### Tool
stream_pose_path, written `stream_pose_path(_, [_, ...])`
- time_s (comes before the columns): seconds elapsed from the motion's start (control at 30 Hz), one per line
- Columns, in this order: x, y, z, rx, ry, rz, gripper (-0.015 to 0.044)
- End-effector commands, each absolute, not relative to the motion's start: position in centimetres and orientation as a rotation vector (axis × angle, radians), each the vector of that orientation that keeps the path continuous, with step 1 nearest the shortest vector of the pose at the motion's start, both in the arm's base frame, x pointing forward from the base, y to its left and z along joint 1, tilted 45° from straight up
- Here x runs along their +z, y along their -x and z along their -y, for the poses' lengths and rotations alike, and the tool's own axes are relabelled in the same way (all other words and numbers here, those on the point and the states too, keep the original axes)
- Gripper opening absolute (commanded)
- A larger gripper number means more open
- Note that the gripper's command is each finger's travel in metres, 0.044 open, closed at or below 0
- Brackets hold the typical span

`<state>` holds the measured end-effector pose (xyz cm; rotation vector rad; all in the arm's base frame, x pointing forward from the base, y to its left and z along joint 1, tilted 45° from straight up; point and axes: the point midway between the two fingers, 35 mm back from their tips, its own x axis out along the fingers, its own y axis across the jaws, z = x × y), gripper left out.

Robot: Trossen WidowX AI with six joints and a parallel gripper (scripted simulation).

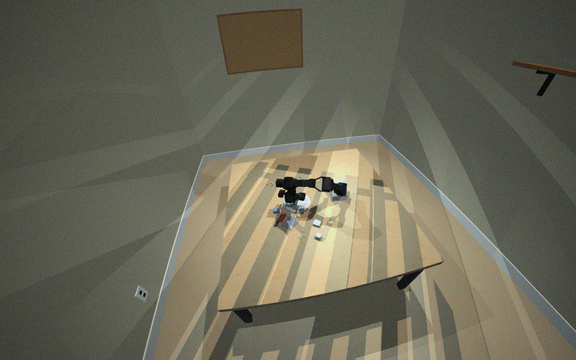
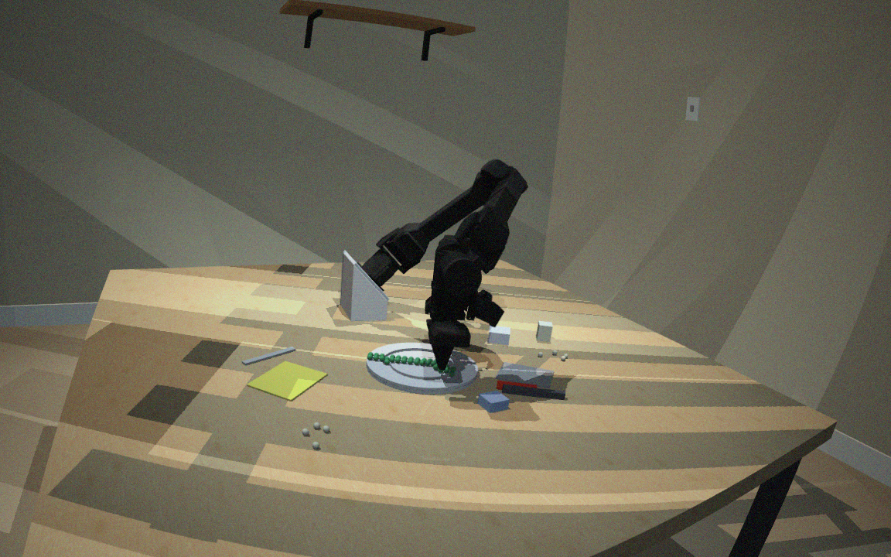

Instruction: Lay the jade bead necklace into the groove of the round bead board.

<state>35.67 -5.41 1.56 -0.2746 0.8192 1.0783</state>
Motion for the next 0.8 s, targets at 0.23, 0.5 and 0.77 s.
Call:
stream_pose_path(0.23, [1.54,-35.49,5.48,1.083,0.268,-0.827,0.0394])
stream_pose_path(0.5, [1.63,-35.56,5.42,1.084,0.267,-0.828,0.044])
stream_pose_path(0.77, [1.63,-35.56,5.42,1.084,0.267,-0.828,0.044])
